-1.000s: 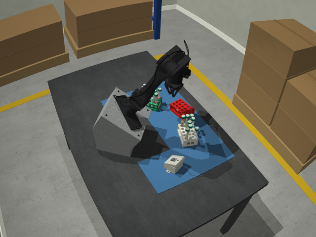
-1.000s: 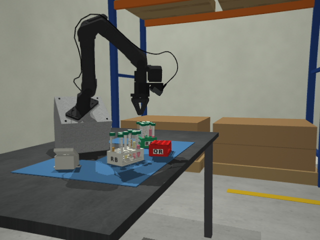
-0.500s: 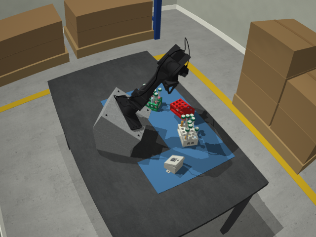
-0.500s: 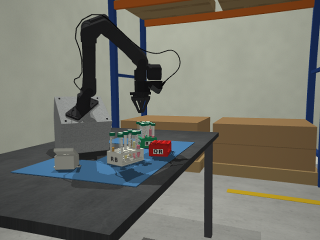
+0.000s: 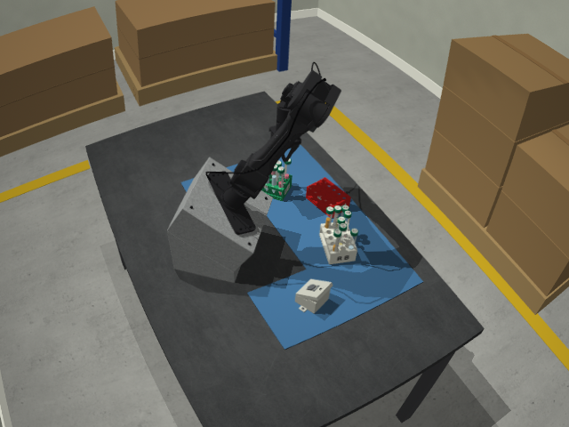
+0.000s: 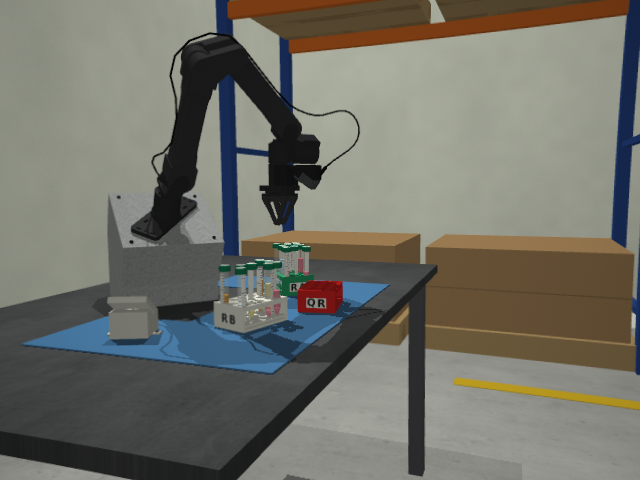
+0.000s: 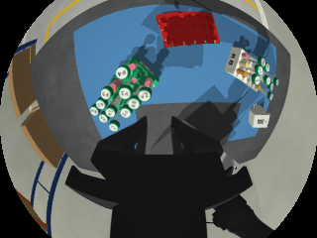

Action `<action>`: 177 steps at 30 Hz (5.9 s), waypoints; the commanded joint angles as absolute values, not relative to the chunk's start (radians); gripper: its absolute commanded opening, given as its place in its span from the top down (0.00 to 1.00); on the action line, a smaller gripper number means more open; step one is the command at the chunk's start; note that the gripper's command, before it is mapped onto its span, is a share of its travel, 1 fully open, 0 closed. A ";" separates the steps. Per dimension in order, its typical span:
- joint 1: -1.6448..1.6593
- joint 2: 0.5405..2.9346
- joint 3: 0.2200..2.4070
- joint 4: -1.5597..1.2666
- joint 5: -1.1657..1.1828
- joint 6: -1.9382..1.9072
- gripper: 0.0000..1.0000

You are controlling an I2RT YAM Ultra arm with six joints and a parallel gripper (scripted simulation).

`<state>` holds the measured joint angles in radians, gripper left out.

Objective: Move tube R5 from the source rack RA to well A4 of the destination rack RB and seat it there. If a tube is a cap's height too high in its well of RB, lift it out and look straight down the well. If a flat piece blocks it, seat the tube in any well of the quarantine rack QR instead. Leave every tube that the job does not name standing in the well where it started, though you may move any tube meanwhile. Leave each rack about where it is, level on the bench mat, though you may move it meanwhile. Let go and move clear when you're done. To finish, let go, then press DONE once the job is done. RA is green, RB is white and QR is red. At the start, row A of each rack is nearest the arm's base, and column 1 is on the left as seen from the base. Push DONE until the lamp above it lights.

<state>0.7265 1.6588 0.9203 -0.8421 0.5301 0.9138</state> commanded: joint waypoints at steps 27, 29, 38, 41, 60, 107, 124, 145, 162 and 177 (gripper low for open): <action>0.940 1.861 1.031 -0.865 0.536 1.198 0.70; 0.940 1.861 1.031 -0.865 0.536 1.198 0.70; 0.905 1.888 0.997 -0.793 0.539 1.157 0.70; 0.902 1.914 0.998 -0.767 0.540 1.145 0.70; 0.840 1.976 0.944 -0.630 0.545 1.082 0.70; 0.811 2.004 0.907 -0.518 0.547 1.034 0.70; 0.801 1.996 0.930 -0.502 0.548 1.026 1.00; 0.801 1.996 0.930 -0.502 0.548 1.026 1.00; 0.829 1.963 0.944 -0.568 0.546 1.058 1.00; 0.856 1.935 0.959 -0.627 0.544 1.090 1.00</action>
<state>0.8284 1.9743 0.9283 -0.5964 0.5327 1.0706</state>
